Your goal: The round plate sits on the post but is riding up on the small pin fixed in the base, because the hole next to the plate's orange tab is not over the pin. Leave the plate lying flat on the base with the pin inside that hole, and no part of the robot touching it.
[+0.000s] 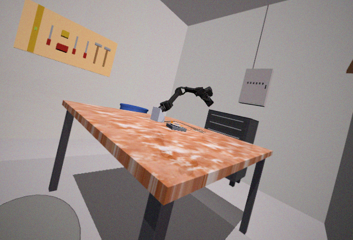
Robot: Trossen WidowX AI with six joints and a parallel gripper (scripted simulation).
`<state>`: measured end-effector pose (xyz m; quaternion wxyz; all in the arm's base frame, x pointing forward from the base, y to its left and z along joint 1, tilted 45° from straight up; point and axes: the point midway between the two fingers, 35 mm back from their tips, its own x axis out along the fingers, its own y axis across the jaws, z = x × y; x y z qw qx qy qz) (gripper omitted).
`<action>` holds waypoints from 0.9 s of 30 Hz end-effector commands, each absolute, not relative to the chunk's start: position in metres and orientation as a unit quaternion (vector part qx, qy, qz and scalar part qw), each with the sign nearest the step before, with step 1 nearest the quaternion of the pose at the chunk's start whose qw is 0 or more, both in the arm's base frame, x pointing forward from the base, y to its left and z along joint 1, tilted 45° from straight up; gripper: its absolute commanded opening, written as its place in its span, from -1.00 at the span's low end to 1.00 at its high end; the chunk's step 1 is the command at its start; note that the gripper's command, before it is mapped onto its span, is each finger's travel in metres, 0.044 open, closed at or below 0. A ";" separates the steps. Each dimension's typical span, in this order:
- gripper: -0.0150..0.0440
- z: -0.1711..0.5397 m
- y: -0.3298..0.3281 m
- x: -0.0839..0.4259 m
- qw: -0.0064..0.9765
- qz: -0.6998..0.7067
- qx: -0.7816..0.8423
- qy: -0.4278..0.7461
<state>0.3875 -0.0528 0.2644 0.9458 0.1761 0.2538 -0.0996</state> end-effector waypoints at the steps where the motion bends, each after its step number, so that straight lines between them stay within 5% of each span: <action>1: -0.49 0.190 -0.070 0.377 0.911 -0.073 0.134 0.382; 12: -0.49 0.032 -0.072 0.268 0.724 0.159 0.199 0.641; 27: -0.49 0.008 -0.060 0.230 0.667 0.250 0.286 0.642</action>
